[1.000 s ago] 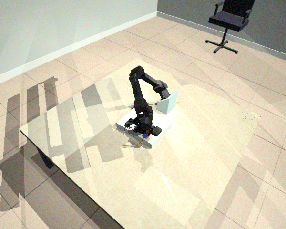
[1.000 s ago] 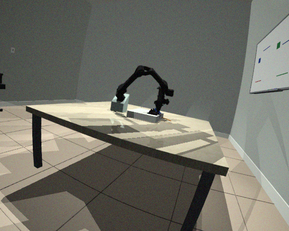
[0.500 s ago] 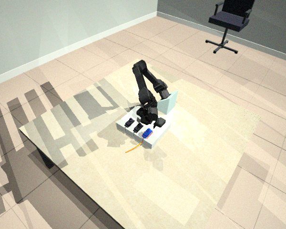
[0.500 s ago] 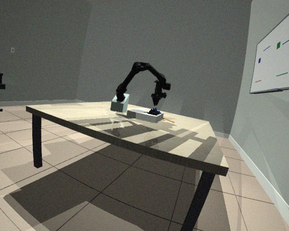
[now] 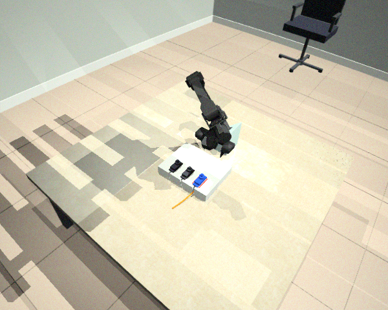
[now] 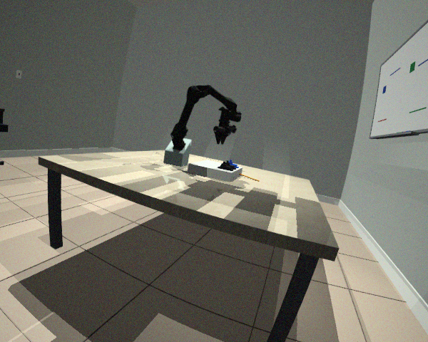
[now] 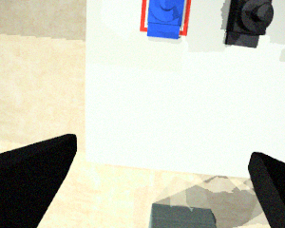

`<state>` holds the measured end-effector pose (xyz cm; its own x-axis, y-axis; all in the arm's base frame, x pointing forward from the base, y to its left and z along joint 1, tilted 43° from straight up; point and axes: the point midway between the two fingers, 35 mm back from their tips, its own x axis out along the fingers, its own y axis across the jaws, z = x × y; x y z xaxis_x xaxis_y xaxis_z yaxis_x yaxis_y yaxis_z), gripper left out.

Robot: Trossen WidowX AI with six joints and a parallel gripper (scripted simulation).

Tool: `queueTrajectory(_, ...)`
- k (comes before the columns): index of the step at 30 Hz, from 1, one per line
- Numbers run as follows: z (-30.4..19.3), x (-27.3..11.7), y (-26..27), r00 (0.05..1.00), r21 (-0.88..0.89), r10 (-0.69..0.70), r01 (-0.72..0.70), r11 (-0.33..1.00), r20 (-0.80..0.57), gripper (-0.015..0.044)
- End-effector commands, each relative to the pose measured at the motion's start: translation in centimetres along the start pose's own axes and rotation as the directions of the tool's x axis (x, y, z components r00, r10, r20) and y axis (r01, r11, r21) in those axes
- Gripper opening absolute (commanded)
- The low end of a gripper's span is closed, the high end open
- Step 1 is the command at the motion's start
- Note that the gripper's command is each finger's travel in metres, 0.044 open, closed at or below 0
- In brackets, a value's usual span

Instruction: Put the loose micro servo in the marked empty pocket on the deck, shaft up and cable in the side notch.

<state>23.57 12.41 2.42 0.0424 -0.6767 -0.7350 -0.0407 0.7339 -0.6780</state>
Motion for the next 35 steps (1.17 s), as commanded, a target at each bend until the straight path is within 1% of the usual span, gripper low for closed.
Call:
queueTrajectory(1,0.08,-2.95,0.17,1.0,0.003,0.016,-0.016,1.0,0.018,0.044)
queueTrajectory(3,0.03,-3.55,0.13,1.0,0.002,0.016,-0.016,1.0,0.02,0.044)
queueTrajectory(35,0.03,-3.55,0.13,1.0,0.002,0.016,-0.016,1.0,0.02,0.044)
